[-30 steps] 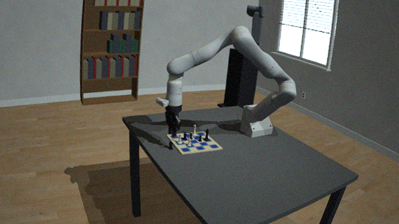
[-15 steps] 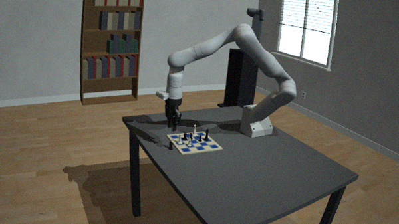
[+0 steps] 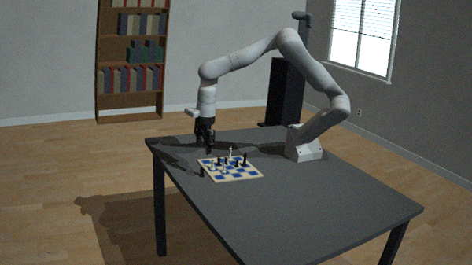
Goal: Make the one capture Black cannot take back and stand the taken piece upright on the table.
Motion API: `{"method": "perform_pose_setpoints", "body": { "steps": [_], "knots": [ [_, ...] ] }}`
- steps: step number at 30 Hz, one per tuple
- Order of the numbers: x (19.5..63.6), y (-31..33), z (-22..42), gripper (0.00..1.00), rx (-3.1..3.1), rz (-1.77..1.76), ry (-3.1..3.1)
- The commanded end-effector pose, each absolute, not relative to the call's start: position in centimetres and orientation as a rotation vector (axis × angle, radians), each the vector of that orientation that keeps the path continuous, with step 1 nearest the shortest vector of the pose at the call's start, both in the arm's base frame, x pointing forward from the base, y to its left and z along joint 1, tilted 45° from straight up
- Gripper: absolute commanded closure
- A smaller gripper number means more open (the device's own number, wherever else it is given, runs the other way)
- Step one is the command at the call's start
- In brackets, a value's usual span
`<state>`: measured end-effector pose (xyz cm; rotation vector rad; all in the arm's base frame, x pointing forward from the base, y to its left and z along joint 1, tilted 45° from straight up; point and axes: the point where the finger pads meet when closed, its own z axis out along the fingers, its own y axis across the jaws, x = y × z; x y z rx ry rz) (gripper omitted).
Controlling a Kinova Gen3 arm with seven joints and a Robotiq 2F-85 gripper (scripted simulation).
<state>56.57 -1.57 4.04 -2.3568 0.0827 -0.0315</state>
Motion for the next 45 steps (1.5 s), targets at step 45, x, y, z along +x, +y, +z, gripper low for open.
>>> {"method": "perform_pose_setpoints", "body": {
  "steps": [45],
  "knots": [
    [50.0, -4.6, 2.8, 0.0, -1.985, 0.513, 1.386]
  ]
}}
